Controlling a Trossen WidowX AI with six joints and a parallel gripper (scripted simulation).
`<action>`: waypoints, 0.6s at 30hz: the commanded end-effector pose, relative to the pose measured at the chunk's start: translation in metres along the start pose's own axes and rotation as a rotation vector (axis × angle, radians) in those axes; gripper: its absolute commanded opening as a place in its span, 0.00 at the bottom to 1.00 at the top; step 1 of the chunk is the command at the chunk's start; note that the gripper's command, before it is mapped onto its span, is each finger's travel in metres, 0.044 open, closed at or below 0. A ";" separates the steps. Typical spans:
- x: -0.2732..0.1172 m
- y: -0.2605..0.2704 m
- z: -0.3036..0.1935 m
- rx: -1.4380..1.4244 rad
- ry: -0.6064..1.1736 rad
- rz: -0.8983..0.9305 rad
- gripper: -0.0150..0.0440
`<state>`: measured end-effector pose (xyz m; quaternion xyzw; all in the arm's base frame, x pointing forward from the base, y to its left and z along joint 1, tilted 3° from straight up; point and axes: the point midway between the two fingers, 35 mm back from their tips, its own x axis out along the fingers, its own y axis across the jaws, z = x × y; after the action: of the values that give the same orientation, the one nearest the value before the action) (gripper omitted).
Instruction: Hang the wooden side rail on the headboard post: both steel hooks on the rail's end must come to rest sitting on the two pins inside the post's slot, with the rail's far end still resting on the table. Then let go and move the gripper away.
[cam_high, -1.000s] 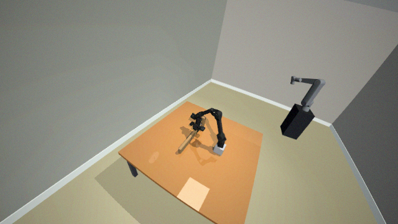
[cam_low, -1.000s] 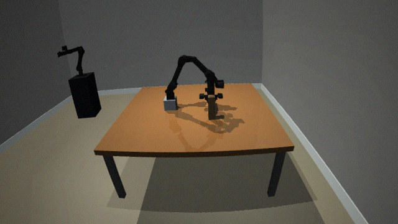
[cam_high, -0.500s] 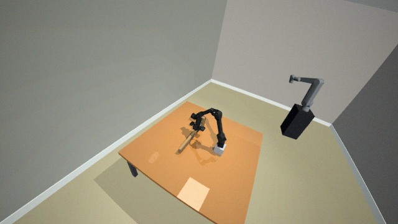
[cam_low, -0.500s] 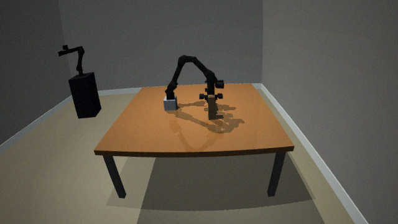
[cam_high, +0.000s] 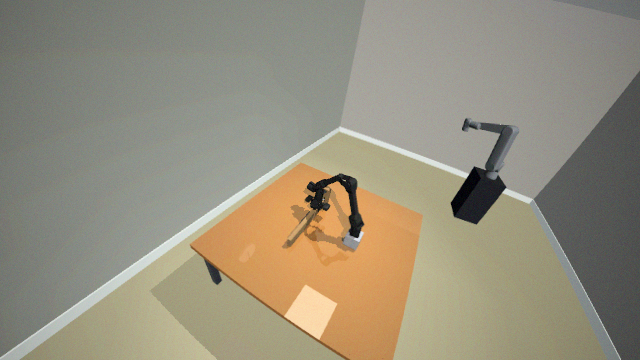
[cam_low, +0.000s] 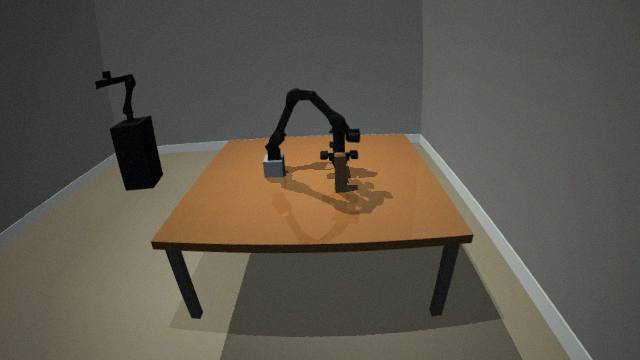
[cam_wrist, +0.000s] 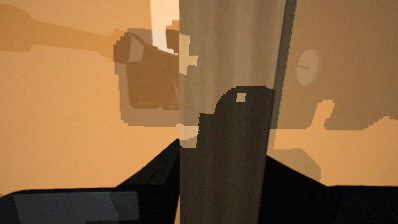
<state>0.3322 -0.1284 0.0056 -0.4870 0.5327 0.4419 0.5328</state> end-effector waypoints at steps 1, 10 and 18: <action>-0.003 -0.001 -0.002 -0.003 0.006 -0.006 0.25; -0.004 -0.002 -0.003 -0.003 0.006 -0.006 0.25; -0.005 -0.003 -0.004 -0.003 0.006 -0.006 0.25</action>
<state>0.3315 -0.1305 0.0070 -0.4864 0.5346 0.4422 0.5312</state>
